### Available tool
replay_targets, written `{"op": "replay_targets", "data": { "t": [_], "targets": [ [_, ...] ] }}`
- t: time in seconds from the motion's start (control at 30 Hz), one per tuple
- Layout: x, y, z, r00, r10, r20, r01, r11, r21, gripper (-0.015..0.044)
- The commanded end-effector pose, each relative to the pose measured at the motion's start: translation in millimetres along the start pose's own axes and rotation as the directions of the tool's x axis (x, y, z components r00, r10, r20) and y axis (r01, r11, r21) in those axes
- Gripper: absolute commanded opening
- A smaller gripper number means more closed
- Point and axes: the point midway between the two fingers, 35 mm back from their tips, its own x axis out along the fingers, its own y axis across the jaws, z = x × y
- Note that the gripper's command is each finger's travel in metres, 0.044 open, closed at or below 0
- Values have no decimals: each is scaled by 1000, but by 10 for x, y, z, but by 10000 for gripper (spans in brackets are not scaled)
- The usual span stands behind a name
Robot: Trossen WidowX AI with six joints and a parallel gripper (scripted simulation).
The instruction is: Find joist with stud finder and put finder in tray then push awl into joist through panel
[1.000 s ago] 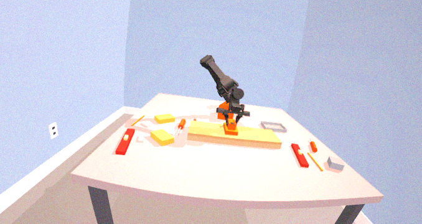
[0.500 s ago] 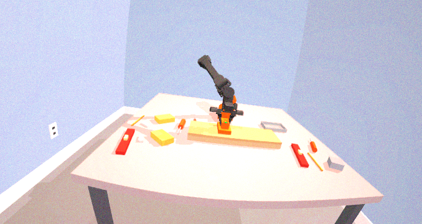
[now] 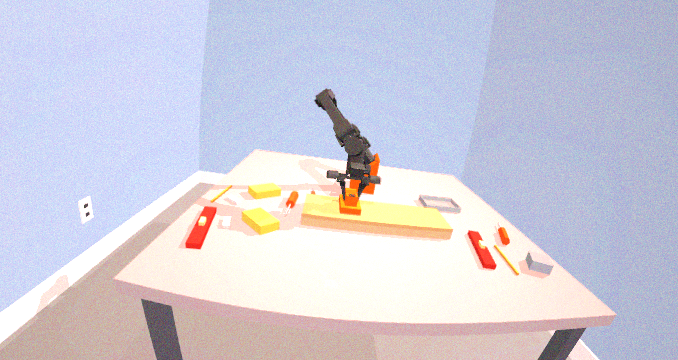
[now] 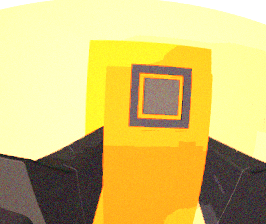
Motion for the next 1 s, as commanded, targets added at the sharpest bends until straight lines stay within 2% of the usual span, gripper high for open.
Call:
{"op": "replay_targets", "data": {
  "t": [0.0, 0.97],
  "targets": [
    [2, -158, 4, 1000, -5, 0, 5, 1000, 8, 0],
    [-7, -913, -1, 1000, -8, 0, 8, 1000, 8, 0]
  ]
}}
